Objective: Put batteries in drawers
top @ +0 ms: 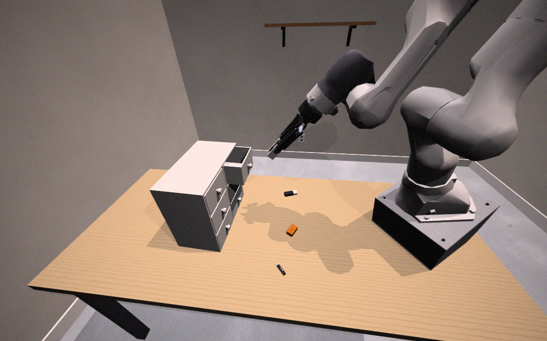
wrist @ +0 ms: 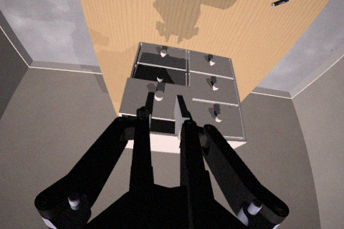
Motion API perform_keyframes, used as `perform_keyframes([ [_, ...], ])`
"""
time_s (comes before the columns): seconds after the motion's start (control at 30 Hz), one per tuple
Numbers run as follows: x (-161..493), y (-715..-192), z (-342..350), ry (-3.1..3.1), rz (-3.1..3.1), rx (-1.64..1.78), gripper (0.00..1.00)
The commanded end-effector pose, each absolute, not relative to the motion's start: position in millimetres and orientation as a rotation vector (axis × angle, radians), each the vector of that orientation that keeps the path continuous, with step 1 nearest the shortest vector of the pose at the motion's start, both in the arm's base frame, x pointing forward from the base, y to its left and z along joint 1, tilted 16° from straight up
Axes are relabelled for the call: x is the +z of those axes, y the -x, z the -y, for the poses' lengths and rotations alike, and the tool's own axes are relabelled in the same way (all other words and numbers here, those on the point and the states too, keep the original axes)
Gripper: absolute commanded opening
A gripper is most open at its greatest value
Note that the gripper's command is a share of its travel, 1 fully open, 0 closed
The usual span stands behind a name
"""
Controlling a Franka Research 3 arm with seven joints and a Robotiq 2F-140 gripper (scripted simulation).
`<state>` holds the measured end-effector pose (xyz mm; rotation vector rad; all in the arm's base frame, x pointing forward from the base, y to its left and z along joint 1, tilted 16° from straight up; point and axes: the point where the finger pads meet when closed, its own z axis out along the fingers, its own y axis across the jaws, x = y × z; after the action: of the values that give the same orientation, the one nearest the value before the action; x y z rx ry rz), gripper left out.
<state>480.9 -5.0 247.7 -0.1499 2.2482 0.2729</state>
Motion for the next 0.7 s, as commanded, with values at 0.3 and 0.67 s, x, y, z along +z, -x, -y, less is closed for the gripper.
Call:
perform_keyframes([
  [0.3, 249.0, -429.8, 15.8, 0.171, -2.595, 0.276, 0.20],
  [0.67, 267.9, -399.7, 24.0, 0.199, -2.796, 0.270, 0.20],
])
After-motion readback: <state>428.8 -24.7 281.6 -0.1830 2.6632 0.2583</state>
